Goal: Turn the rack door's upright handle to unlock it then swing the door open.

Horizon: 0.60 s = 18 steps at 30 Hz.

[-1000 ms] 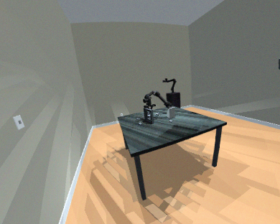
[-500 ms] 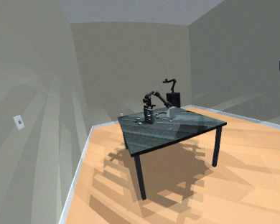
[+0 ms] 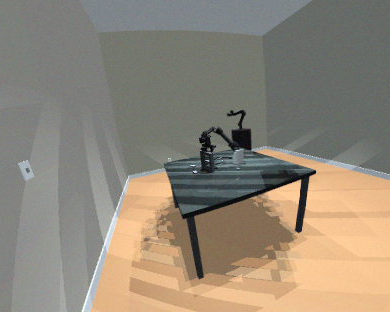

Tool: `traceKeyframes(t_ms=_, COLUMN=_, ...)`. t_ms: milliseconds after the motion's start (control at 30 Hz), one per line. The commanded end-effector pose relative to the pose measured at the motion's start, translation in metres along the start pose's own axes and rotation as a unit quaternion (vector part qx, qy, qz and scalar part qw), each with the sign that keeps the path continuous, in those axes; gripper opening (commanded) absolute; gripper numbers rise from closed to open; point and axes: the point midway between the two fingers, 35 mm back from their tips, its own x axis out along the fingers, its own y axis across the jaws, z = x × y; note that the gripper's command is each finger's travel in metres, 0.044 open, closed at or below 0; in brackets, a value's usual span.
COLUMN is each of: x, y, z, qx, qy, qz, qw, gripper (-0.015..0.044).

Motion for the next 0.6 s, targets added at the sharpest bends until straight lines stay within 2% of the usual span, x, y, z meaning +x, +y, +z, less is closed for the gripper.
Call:
traceKeyframes(t_ms=0, x=0.0002, y=0.0002, z=-0.0002, qx=-0.087, qy=0.001, qz=0.000, qw=0.996, gripper=0.0297)
traceKeyframes(t_ms=267, x=0.0002, y=0.0002, z=-0.0002, qx=-0.281, qy=0.001, qz=0.000, qw=0.960, gripper=0.0297)
traceKeyframes(t_ms=567, x=0.0002, y=0.0002, z=-0.0002, qx=-0.486, qy=0.001, qz=0.000, qw=0.874, gripper=0.0297)
